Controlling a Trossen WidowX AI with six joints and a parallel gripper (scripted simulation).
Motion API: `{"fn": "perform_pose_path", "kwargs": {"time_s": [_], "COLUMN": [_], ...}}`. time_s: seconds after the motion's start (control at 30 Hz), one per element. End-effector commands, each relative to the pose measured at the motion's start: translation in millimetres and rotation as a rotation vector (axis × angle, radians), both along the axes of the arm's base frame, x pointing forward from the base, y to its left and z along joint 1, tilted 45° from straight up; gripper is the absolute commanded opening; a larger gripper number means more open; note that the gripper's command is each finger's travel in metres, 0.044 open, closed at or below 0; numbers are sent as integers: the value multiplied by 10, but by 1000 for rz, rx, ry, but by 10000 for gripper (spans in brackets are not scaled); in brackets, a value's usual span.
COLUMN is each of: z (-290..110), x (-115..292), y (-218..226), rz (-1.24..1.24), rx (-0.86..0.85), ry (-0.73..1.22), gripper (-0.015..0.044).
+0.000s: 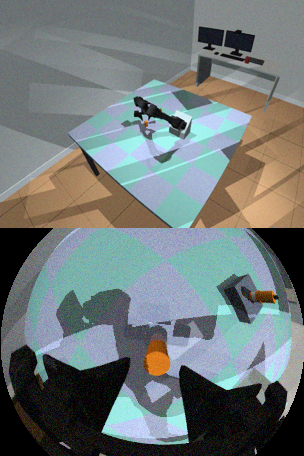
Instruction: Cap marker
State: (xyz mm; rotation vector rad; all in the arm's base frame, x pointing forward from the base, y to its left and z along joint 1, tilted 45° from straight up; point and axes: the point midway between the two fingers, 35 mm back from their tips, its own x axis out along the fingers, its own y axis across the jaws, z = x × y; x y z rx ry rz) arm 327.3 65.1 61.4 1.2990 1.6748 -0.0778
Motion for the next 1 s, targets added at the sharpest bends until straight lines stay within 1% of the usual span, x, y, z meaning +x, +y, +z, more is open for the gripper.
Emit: {"fn": "perform_pose_path", "kwargs": {"time_s": [0.0,0.87,0.97], "z": [-57,-322,-322], "x": [-13,-14,-14], "y": [62,345,345], "rz": [0,0,0], "rx": [4,8,8], "ry": [9,9,9], "gripper": [250,250,171]}}
